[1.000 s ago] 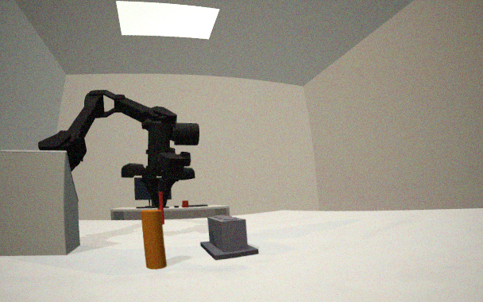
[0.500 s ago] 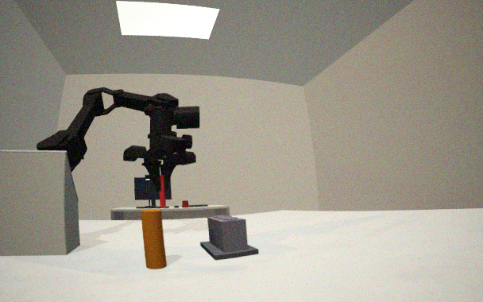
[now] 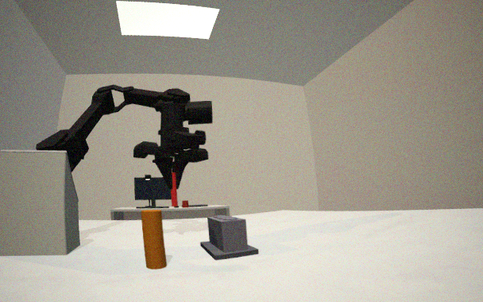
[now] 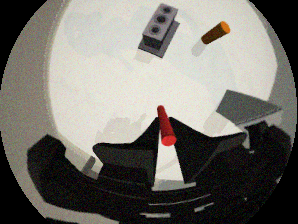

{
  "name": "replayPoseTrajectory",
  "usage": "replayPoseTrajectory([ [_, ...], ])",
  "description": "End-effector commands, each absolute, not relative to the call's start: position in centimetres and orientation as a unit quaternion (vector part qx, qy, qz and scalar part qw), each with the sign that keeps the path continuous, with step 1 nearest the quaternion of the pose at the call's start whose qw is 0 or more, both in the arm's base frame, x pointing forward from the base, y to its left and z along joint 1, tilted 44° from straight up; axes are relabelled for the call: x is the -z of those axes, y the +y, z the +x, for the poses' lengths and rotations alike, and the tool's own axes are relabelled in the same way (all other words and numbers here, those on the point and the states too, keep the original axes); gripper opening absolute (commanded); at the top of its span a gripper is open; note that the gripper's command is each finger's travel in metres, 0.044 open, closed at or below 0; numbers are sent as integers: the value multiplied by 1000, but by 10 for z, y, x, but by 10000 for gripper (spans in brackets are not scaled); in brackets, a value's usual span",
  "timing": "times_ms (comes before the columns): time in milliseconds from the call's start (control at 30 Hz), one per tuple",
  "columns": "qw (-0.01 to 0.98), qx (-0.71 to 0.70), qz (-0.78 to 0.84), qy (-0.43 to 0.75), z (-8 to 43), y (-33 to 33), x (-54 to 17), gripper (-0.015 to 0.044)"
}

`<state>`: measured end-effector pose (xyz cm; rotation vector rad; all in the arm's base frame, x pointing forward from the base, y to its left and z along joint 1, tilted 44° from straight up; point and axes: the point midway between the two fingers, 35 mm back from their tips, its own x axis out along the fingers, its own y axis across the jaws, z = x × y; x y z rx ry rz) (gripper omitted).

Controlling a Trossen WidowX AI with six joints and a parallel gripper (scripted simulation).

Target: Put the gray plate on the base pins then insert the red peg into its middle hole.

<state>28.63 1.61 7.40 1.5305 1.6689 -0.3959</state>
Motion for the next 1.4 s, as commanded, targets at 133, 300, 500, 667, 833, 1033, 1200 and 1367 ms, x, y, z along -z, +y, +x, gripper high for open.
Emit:
replayPoseTrajectory([
  [133,409,160,605,664,299,0,-61,0],
  [300,411,160,606,662,307,-11,-54,0],
  [500,412,161,606,662,315,-25,-44,0],
  [667,412,161,605,662,321,-35,-34,0],
  [833,412,161,605,662,326,-47,-25,0],
  [1033,412,160,605,662,330,-60,-12,0],
  [1200,412,160,605,663,334,-71,-1,0],
  [1367,412,159,605,663,336,-82,10,0],
])
